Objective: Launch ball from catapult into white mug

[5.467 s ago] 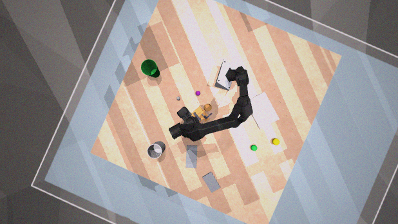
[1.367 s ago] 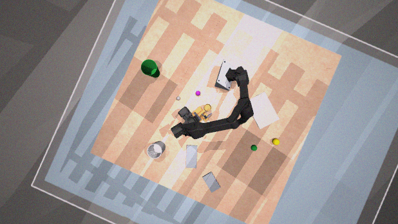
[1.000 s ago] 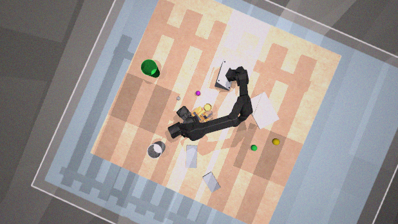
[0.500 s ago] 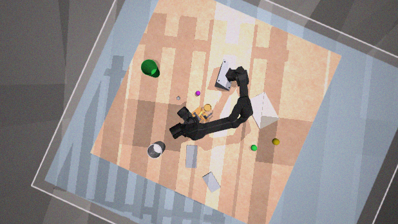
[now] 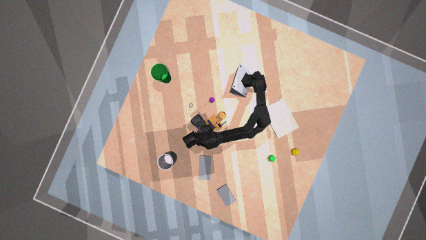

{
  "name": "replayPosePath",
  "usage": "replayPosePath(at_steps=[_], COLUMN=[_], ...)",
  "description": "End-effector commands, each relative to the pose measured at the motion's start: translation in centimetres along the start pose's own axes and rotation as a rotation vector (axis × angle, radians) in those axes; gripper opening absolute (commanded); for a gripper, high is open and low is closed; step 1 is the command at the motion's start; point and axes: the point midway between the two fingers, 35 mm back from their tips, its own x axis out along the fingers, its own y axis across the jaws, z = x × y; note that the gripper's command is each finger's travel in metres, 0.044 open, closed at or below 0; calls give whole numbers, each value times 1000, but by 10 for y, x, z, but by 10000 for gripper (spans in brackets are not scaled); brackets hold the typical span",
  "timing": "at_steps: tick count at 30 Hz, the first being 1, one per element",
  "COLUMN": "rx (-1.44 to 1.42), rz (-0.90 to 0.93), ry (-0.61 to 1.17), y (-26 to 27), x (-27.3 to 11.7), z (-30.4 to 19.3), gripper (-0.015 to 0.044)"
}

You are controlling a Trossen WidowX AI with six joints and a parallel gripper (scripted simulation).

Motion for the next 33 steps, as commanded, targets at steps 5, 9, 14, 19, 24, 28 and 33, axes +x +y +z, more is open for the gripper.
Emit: replayPosePath(at_steps=[5,9,14,19,24,28,33], rx=[-2,-2,-2,-1,1,0,10], rz=[0,0,0,-2,-4,0,0], ry=[-2,-2,-2,-3,-2,-4,-19], y=[0,0,0,0,-1,1,0], x=[-2,-2,-2,-19,-83,-83,-93], z=[0,0,0,3,2,3,2], gripper=[53,157,289,420,440,440,440])
